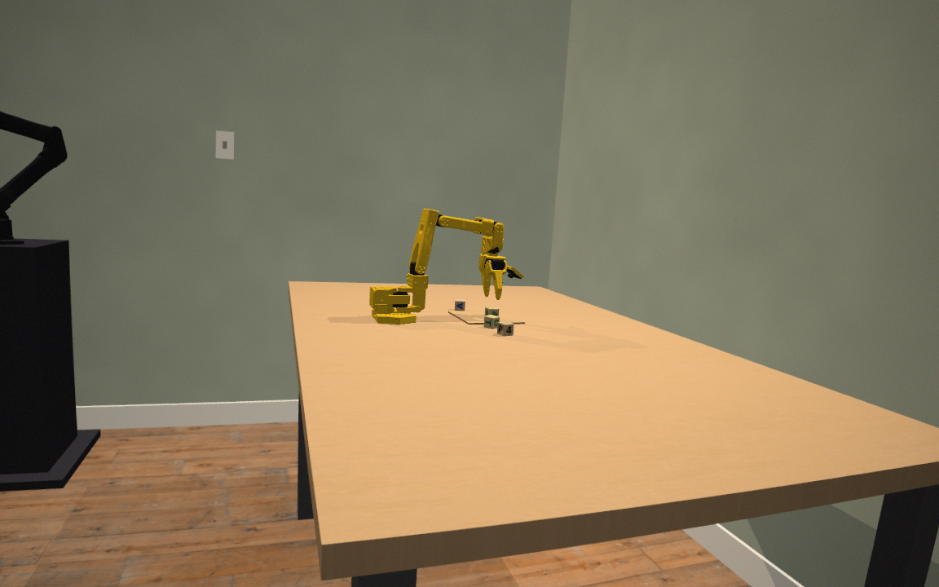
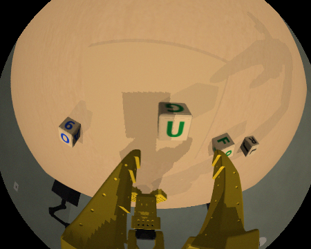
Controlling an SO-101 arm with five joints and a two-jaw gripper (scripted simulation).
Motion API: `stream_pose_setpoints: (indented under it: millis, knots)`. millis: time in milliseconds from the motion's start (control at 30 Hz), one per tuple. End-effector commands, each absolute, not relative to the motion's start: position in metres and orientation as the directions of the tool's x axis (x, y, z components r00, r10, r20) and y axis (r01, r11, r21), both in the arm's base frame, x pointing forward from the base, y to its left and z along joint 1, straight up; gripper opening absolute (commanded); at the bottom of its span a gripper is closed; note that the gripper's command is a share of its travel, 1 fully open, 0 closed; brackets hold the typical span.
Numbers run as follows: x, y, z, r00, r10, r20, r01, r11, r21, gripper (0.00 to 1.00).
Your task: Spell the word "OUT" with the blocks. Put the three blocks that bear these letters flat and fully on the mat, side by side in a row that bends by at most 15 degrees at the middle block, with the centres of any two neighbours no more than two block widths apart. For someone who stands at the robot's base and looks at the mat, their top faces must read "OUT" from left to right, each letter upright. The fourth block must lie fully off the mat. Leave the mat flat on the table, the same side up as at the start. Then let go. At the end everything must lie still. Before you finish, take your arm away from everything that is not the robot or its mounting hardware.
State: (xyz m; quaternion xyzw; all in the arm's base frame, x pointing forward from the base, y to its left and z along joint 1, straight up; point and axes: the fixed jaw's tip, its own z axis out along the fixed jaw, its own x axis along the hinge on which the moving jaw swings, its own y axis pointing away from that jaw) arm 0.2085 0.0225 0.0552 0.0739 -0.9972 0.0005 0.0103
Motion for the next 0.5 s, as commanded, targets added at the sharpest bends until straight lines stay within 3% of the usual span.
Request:
stream_pose_setpoints:
  millis: [0,467]
  knots:
    - [0.2178,0.0243,0.0706,-0.985,-0.156,-0.072,-0.156,0.988,-0.006,0.32]
    - [0.2181,0.0243,0.0694,-0.985,-0.156,-0.072,-0.156,0.988,-0.006,0.32]
